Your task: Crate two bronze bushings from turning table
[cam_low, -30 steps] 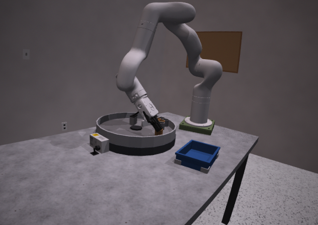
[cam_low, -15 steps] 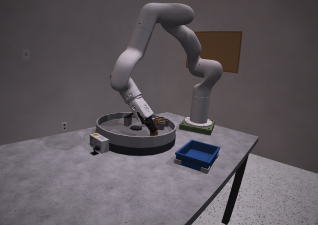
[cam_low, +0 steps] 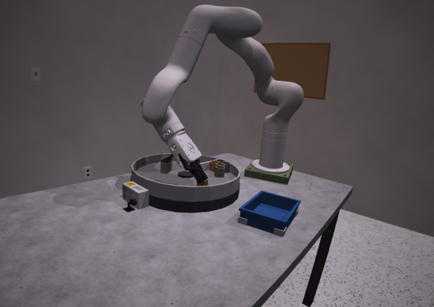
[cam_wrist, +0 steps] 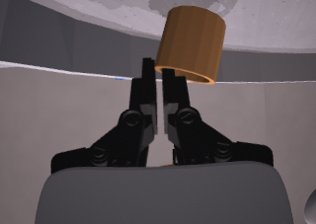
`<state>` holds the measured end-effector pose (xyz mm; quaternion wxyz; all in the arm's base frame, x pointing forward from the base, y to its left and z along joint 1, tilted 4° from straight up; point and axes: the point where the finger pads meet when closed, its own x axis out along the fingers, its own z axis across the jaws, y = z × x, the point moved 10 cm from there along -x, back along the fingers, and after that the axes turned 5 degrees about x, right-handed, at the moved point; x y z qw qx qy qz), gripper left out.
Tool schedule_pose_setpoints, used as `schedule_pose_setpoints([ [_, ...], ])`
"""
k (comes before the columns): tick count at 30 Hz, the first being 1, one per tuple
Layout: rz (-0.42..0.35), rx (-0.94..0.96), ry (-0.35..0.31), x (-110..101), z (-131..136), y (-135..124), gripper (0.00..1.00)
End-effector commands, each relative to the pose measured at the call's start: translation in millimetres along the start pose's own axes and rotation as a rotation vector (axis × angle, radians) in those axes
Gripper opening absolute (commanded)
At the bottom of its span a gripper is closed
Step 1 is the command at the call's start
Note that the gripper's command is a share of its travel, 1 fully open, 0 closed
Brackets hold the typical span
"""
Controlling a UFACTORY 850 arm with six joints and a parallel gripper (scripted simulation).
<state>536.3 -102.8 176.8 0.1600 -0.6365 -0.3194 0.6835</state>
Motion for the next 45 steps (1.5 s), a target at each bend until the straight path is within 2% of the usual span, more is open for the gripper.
schedule_pose_setpoints([
  [1,0.000,-0.001,0.000,-3,-4,2,0.00],
  [6,0.000,-0.001,0.000,-15,-21,15,0.00],
  [14,0.000,-0.001,0.000,-17,-23,17,0.00],
  [20,0.000,-0.001,0.000,-32,-37,34,0.00],
  [25,0.000,-0.001,0.000,-32,-37,34,0.00],
  [26,0.000,-0.001,0.000,-32,-37,34,0.10],
  [38,0.000,-0.001,0.000,-32,-37,34,0.10],
  [42,0.000,-0.001,0.000,-38,-36,29,0.10],
  [45,0.000,-0.001,0.000,-53,-35,16,0.10],
])
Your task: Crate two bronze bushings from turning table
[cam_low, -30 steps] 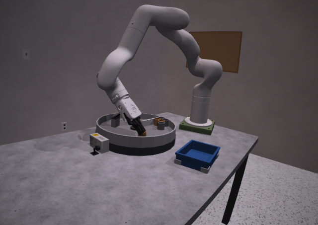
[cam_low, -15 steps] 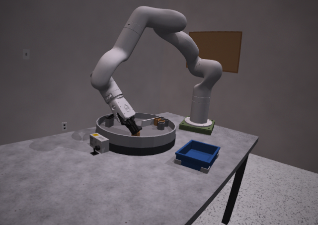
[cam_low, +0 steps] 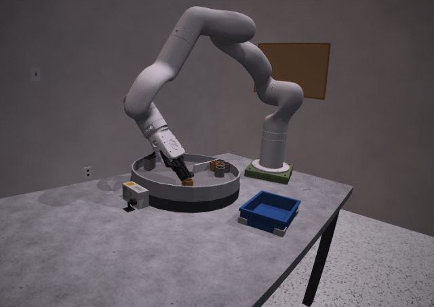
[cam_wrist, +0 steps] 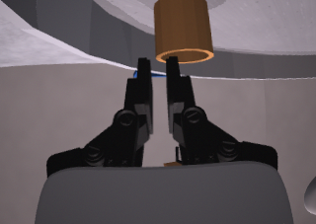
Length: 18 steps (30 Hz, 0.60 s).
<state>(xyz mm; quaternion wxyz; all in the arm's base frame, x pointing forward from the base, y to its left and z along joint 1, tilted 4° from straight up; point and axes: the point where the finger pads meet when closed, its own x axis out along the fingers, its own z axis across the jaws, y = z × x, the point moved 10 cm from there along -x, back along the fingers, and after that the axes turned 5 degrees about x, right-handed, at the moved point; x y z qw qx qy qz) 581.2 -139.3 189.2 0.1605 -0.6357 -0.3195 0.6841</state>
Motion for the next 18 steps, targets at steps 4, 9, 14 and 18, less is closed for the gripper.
schedule_pose_setpoints([
  [4,0.002,-0.002,0.002,-20.8,0.7,-16.7,0.10],
  [9,0.002,-0.002,0.002,-20.8,0.7,-16.7,0.10],
  [14,0.002,-0.002,0.002,-20.8,0.7,-16.7,0.10],
  [18,0.002,-0.002,0.002,-20.8,0.7,-16.7,0.10],
])
